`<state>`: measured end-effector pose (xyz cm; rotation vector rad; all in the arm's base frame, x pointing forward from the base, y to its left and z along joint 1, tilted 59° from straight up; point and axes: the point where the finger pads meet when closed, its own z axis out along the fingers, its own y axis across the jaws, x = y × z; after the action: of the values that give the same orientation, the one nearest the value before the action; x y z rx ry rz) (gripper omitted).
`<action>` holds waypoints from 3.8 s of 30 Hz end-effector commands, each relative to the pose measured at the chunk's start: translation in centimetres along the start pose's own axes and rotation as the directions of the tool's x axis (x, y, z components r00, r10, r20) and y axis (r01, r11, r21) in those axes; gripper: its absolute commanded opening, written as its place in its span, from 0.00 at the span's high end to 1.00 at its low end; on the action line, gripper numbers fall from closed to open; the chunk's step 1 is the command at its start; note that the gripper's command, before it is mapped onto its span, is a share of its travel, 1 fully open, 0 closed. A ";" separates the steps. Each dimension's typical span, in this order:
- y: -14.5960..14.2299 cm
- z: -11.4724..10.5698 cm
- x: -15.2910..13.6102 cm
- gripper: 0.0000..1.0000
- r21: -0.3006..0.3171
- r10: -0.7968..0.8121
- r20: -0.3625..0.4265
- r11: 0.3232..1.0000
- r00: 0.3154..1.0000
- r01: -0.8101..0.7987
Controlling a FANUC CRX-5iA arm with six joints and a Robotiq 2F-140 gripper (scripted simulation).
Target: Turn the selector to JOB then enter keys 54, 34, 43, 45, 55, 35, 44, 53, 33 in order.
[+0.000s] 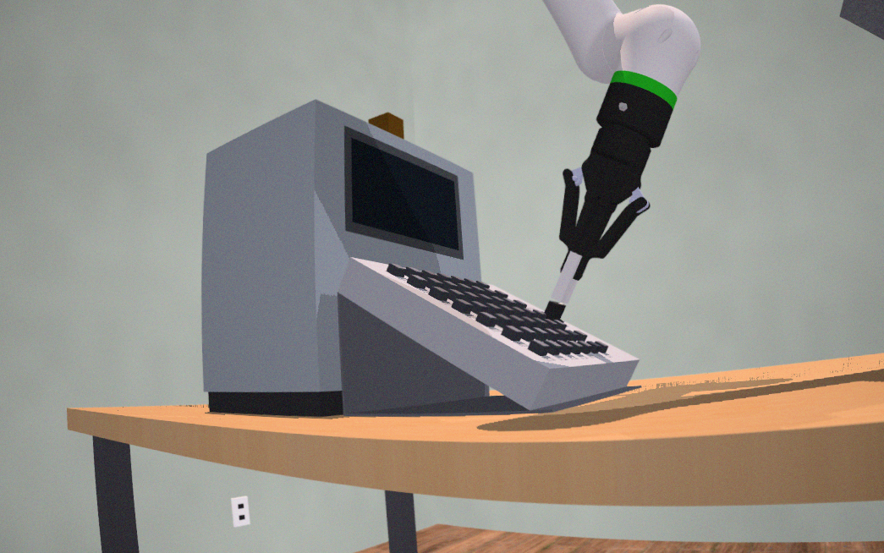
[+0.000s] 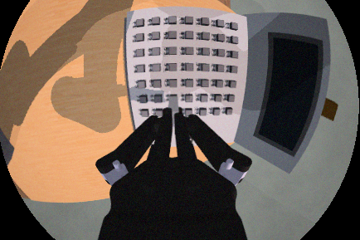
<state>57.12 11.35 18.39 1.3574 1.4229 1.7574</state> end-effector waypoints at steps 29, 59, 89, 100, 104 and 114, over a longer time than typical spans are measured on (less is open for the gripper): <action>6.7 1.4 -0.1 1.00 0.000 0.001 0.001 1.000 1.000 -0.001; 6.7 2.2 -0.1 1.00 0.000 0.001 0.001 1.000 1.000 -0.001; 6.7 3.4 -0.1 1.00 0.000 0.001 0.001 1.000 1.000 -0.001; 6.7 3.6 -0.1 1.00 0.000 0.001 0.001 1.000 1.000 -0.001; 6.7 3.6 -0.1 1.00 0.000 0.001 0.001 1.000 1.000 -0.001; 6.7 3.6 -0.1 1.00 0.000 0.001 0.001 1.000 1.000 -0.001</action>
<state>61.76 10.66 24.42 1.3582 1.4225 1.7575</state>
